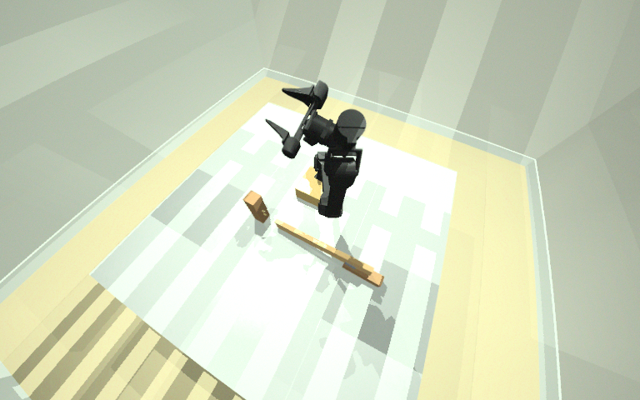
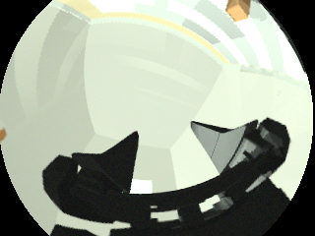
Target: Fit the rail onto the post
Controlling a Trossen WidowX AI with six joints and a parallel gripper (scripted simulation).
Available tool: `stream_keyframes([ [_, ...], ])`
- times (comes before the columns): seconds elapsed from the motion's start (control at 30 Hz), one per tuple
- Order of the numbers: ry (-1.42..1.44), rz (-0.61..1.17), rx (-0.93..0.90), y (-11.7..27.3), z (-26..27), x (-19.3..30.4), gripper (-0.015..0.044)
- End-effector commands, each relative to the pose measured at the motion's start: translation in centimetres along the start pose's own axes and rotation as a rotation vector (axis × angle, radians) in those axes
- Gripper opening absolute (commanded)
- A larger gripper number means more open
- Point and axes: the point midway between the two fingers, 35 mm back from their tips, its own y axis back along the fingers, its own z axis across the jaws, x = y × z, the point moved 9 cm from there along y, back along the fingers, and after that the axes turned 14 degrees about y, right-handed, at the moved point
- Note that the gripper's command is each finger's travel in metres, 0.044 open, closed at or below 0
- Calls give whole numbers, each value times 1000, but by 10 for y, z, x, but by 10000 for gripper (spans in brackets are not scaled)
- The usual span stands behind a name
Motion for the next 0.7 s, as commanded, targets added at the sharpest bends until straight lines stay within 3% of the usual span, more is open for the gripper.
stream_keyframes([
  [0.0,6,2,3,0,2,-1,426],
  [0.3,340,86,208,-13,95,-45,440],
  [0.47,593,179,360,-52,124,-77,440],
  [0.67,925,361,544,-110,119,-107,440],
])
